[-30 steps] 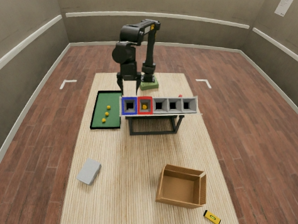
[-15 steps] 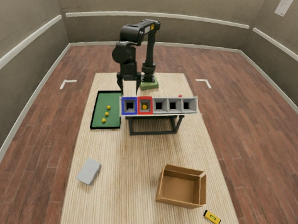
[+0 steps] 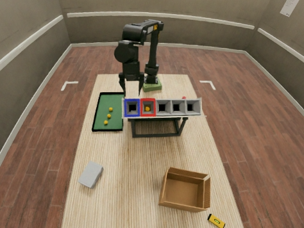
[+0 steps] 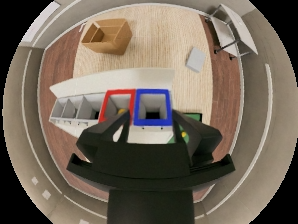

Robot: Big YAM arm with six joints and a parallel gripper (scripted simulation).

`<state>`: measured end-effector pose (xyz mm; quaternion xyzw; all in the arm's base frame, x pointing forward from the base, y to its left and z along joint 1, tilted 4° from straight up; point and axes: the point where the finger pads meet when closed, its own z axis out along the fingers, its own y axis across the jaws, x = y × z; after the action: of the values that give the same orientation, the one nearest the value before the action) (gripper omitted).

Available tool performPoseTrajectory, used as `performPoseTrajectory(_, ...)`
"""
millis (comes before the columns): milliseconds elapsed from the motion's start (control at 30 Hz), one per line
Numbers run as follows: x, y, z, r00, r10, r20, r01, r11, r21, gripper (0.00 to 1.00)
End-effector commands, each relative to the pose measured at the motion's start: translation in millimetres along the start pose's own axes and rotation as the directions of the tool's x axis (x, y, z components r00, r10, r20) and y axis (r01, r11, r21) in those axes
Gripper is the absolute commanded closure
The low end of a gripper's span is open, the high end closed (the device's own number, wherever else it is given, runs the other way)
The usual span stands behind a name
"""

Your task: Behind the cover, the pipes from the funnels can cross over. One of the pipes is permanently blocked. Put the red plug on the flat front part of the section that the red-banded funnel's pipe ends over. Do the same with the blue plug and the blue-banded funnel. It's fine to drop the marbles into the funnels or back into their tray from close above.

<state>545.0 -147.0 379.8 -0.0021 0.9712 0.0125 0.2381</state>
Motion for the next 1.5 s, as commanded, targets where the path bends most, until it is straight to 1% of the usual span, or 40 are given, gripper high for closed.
performPoseTrajectory(0,-6.2,-5.5,-24.0,0.999,-0.008,0.043,0.007,1.000,0.013,0.41)
performPoseTrajectory(467,133.5,-2.8,-69.2,0.999,-0.008,0.040,0.008,1.000,0.011,0.41)
performPoseTrajectory(1100,146.0,-3.1,-75.9,0.999,-0.010,0.037,0.009,1.000,0.012,0.41)
performPoseTrajectory(1267,181.8,30.5,-65.4,0.998,-0.008,-0.060,0.009,1.000,0.012,0.41)
performPoseTrajectory(1467,224.8,70.7,-52.8,0.984,-0.006,-0.175,0.008,1.000,0.012,0.41)
